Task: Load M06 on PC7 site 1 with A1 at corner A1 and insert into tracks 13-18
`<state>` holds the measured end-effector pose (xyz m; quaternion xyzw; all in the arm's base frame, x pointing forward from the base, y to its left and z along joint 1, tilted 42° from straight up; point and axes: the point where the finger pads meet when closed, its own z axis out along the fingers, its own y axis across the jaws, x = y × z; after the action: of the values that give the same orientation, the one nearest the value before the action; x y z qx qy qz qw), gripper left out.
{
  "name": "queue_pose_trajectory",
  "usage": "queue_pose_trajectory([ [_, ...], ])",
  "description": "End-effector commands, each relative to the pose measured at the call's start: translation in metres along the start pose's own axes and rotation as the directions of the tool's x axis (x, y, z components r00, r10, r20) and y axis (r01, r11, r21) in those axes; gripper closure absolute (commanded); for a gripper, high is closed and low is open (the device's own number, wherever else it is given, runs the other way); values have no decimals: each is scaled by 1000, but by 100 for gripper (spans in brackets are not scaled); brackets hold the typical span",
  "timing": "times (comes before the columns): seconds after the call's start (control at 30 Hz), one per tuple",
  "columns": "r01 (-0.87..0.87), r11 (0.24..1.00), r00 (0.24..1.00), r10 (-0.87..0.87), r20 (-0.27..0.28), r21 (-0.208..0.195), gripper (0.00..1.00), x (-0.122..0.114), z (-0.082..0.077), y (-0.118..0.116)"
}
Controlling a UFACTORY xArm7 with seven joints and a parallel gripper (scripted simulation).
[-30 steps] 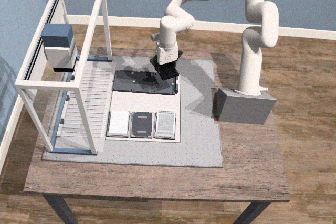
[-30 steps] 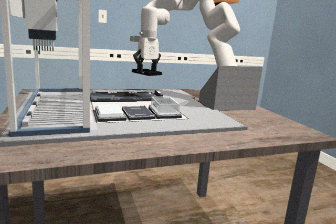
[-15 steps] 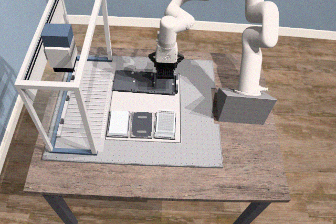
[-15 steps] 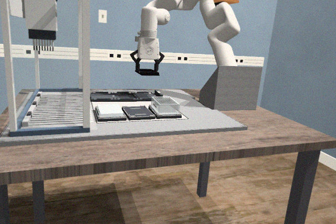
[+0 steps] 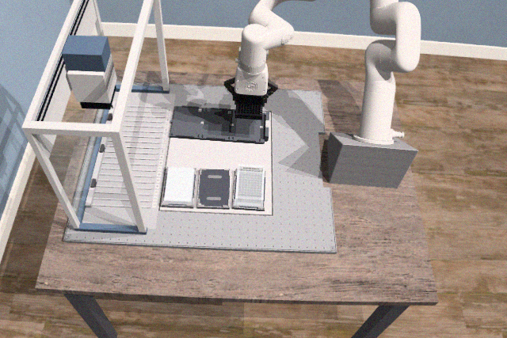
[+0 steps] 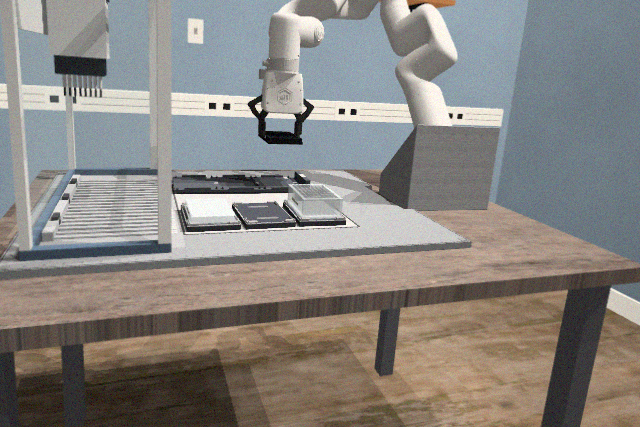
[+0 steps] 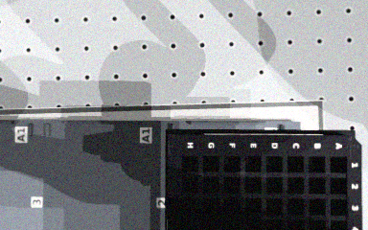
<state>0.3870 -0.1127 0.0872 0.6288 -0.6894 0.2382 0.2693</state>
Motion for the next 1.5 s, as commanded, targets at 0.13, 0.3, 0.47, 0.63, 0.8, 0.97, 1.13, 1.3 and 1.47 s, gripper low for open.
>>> queue_pose_trajectory([
  [0.13,0,1000,1000,0,1,4,100,-1,2,-1],
  [0.3,0,1000,1000,0,1,4,100,-1,10,-1],
  [0.47,0,1000,1000,0,1,4,100,-1,15,-1],
  [0.63,0,1000,1000,0,1,4,100,-1,24,-1],
  [0.8,0,1000,1000,0,1,4,100,-1,32,-1],
  [0.97,0,1000,1000,0,1,4,100,-1,40,-1],
  [1.13,0,1000,1000,0,1,4,100,-1,45,-1],
  [1.3,0,1000,1000,0,1,4,100,-1,54,-1],
  [1.47,0,1000,1000,0,1,4,100,-1,62,-1],
])
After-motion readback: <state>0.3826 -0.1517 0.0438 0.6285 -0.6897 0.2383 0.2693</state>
